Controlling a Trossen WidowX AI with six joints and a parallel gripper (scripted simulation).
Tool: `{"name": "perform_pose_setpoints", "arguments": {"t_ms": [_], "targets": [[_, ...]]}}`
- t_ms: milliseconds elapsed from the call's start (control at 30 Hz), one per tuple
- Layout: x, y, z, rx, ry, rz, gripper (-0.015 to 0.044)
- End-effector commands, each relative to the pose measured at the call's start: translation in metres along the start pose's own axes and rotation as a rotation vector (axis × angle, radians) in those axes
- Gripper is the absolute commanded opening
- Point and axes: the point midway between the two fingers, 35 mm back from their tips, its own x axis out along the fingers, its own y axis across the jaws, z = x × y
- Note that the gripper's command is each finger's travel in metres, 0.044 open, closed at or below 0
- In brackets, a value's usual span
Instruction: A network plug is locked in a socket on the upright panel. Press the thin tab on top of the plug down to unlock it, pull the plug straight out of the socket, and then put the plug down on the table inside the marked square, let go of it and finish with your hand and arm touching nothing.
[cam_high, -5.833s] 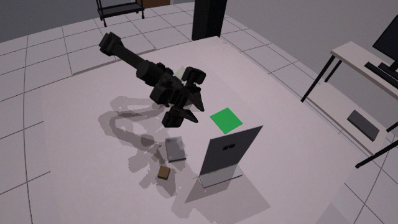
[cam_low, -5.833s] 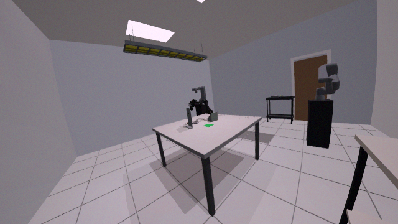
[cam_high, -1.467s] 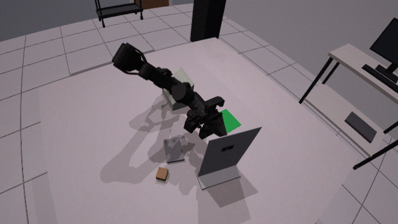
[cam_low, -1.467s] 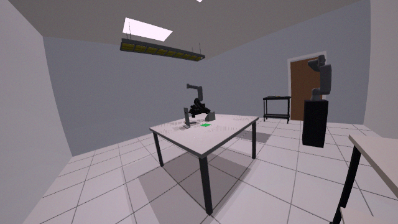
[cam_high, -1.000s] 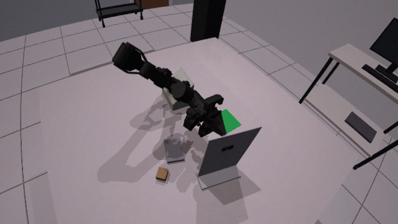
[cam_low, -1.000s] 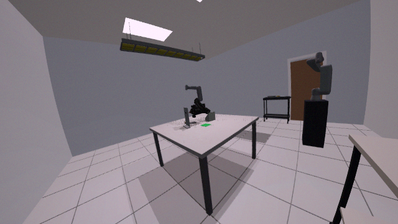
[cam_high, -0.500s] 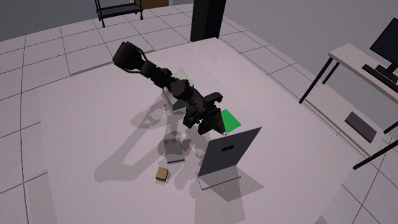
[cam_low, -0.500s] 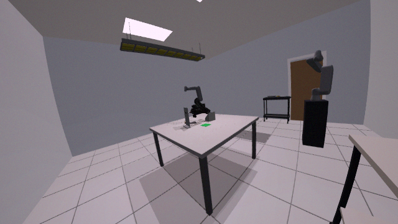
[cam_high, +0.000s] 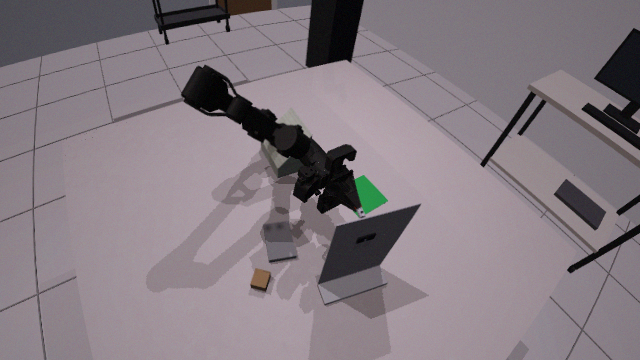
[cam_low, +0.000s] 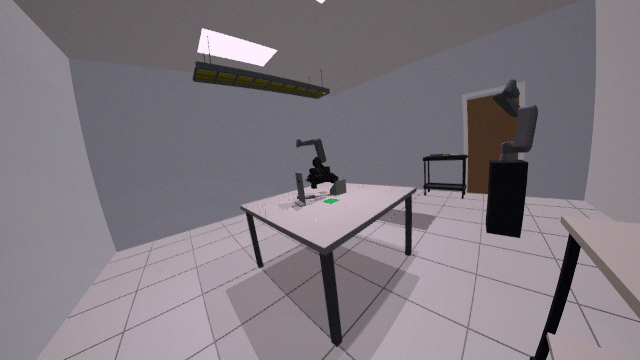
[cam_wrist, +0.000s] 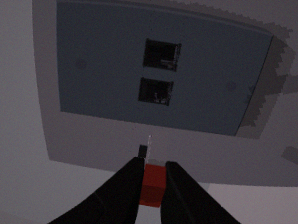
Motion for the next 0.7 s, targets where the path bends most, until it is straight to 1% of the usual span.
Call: {"name": "perform_pose_setpoints", "arguments": {"t_ms": [0,667], "targets": [[-0.003,-0.001,0.000,0.005,-0.001,-0.005,0.0000],[-0.017,0.000,-0.006,0.006,0.010,-0.019,0.0000]]}}
